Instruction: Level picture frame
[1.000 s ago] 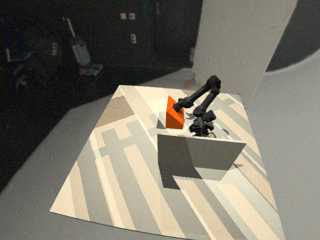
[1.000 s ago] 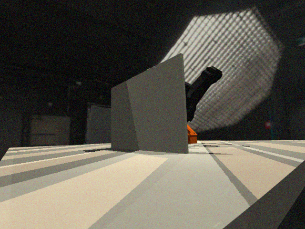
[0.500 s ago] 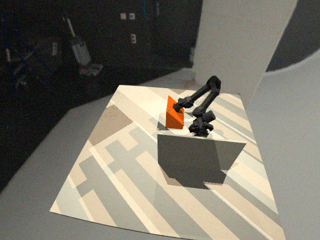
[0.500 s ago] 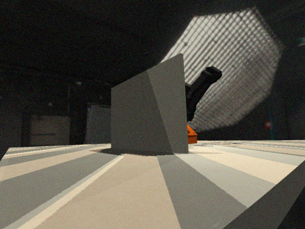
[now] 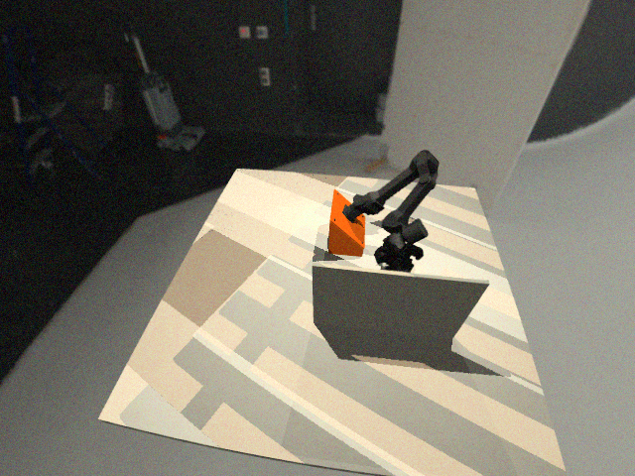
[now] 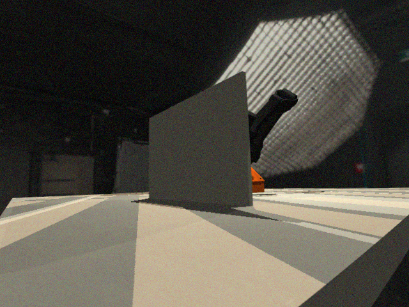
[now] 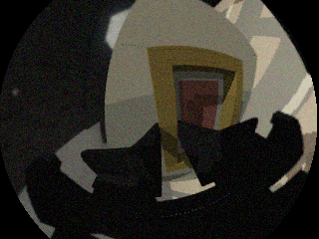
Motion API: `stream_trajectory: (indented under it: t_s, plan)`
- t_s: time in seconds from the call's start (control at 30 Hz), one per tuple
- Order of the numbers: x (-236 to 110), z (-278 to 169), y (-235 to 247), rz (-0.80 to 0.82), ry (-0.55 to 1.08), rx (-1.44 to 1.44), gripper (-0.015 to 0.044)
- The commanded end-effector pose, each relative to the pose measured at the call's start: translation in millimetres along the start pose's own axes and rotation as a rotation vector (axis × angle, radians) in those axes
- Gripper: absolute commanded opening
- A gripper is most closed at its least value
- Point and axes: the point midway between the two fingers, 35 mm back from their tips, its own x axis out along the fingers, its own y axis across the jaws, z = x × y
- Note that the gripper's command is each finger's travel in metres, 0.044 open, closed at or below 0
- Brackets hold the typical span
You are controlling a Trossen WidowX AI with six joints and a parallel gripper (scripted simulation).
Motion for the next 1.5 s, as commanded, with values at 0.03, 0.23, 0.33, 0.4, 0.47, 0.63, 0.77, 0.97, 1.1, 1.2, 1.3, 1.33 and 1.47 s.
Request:
stream_trajectory:
  t_s: [0.03, 0.23, 0.33, 0.4, 0.47, 0.63, 0.77, 0.97, 1.1, 1.2, 1.3, 1.33, 1.47]
  plan:
    - [0.0, 0.0, -0.4, 0.000, 0.001, 0.036, 0.0000]
    - [0.0, 0.1, 0.1, 0.000, 0.001, 0.072, 0.0000]
    - [0.1, 0.5, 0.0, 0.000, 0.001, 0.093, 0.0000]
    - [0.1, 0.7, 0.0, 0.000, 0.001, 0.098, 0.0000]
    - [0.1, 0.7, 0.0, 0.000, 0.001, 0.106, 0.0000]
    - [0.1, 0.8, 0.4, 0.001, 0.001, 0.135, 0.0000]
    - [0.2, 0.9, 0.6, 0.001, 0.001, 0.156, 0.0000]
    - [0.3, 1.1, 1.0, 0.001, 0.002, 0.187, 0.0000]
    - [0.3, 1.2, 1.3, 0.001, 0.002, 0.208, 0.0000]
    - [0.3, 1.3, 1.5, 0.001, 0.002, 0.229, 0.0000]
    - [0.3, 1.3, 1.7, 0.001, 0.002, 0.239, 0.0000]
    - [0.3, 1.4, 1.8, 0.001, 0.002, 0.250, 0.0000]
    - [0.3, 1.5, 2.0, 0.001, 0.002, 0.271, 0.0000]
